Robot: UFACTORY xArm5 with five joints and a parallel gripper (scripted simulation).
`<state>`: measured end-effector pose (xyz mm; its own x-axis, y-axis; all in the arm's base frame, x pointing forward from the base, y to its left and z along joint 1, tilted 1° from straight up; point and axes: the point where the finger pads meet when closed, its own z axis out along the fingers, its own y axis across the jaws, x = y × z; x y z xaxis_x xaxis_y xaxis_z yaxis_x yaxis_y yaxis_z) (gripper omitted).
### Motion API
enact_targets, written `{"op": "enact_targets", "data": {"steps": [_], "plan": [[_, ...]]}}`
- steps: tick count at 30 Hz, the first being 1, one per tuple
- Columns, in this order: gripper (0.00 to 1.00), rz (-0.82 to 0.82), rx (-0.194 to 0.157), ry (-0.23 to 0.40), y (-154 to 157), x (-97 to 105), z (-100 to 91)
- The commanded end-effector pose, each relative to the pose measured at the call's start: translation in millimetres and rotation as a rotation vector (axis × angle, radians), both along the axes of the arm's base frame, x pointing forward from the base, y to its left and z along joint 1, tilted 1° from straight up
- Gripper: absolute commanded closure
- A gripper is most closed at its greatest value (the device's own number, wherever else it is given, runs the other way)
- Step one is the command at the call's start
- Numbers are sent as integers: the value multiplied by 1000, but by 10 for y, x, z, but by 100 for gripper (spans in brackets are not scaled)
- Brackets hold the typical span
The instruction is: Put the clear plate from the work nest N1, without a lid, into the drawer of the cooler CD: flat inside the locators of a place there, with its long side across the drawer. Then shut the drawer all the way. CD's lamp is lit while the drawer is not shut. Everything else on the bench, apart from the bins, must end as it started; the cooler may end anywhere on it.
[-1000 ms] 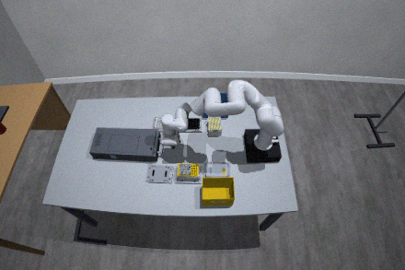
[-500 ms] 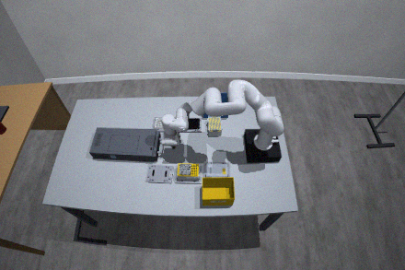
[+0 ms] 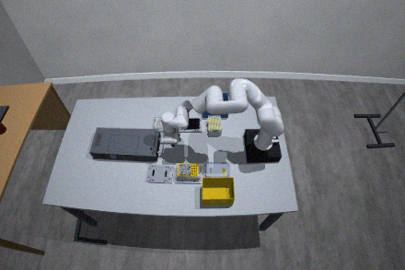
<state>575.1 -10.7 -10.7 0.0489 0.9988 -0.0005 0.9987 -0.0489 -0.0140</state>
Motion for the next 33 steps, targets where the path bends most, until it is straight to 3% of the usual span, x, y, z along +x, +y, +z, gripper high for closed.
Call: {"op": "enact_targets", "data": {"steps": [1, 33], "plan": [[100, 0, -3, -6, 0, 22, 100], [100, 0, -3, -6, 1, 27, 568]]}}
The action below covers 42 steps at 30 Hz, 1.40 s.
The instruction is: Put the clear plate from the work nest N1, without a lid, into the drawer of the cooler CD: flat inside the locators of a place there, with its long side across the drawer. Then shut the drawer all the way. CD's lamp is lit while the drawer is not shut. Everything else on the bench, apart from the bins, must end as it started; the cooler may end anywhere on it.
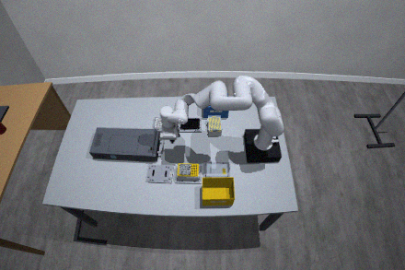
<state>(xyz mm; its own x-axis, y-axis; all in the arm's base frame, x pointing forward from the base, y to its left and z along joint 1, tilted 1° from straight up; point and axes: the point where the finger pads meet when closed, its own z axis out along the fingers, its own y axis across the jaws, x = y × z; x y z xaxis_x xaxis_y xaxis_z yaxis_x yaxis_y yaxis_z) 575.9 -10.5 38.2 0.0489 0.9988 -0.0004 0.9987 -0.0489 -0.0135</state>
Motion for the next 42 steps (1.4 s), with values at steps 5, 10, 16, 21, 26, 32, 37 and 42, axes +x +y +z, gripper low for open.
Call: {"op": "enact_targets", "data": {"steps": [5, 10, 16, 21, 26, 32, 37, 42], "plan": [[100, 0, -3, -5, 0, 19, 162], [100, 0, -3, -6, 0, 20, 246], [100, 0, -3, -6, 1, 21, 313], [100, 0, -3, -6, 1, 22, 396], [100, 0, -3, -6, 1, 22, 446], [100, 0, -3, -6, 1, 22, 446], [0, -33, -4, -6, 1, -19, 475], [0, -200, -6, -6, 2, -224, 618]]}}
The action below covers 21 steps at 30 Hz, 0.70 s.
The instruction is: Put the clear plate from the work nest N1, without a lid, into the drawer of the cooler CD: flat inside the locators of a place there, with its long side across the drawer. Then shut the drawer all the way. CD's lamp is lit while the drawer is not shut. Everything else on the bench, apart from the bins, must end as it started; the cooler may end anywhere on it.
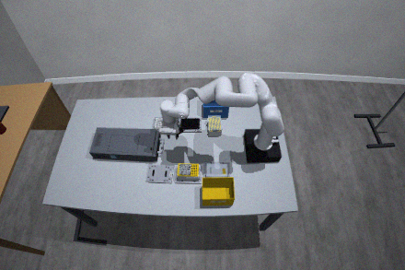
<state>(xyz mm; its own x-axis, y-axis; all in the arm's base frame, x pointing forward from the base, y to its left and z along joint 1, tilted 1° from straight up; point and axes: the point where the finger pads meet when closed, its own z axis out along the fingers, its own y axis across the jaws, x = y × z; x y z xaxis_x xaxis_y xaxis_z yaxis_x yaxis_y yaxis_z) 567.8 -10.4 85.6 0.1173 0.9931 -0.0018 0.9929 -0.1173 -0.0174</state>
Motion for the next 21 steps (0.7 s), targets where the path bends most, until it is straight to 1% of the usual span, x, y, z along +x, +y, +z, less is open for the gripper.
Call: {"op": "enact_targets", "data": {"steps": [1, 4, 6, 21], "plan": [[0, -165, -6, -10, 1, -184, 172], [0, -265, -7, -10, 1, -307, 258], [0, -265, -7, -10, 1, -307, 258], [0, -765, -13, -10, 3, -921, 687]]}}
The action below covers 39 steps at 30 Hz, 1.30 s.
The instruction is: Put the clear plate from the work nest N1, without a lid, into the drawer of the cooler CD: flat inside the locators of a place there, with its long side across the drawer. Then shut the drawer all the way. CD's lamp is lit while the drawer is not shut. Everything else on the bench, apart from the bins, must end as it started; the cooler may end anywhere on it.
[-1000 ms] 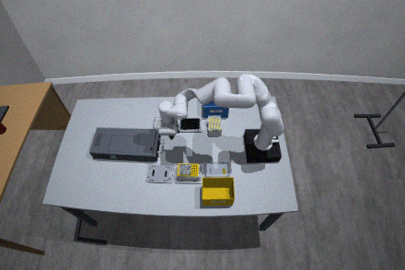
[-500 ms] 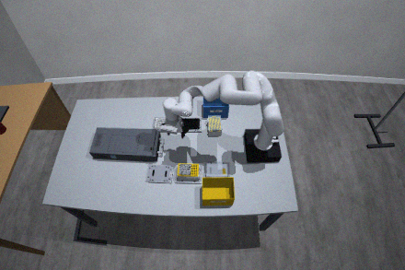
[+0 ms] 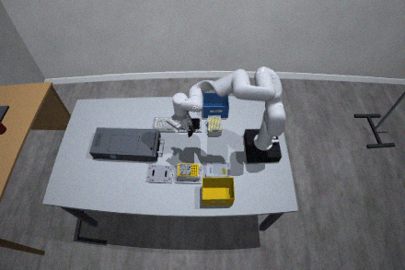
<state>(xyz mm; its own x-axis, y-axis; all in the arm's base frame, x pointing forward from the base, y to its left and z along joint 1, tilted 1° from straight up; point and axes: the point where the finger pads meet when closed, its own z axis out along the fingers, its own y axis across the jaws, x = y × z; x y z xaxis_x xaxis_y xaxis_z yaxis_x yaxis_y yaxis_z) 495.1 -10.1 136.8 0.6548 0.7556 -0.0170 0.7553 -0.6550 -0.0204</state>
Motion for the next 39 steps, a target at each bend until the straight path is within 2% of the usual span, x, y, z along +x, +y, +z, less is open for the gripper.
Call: {"op": "enact_targets", "data": {"steps": [1, 13, 17, 19, 25, 39], "plan": [[0, -168, -7, -18, 1, -194, 176], [0, -535, -13, -18, 3, -644, 491], [0, -668, -15, -18, 3, -657, 499], [0, -668, -15, -18, 3, -657, 499], [0, -868, -19, -18, 3, -657, 499], [0, -881, -19, -18, 3, -657, 499]]}}
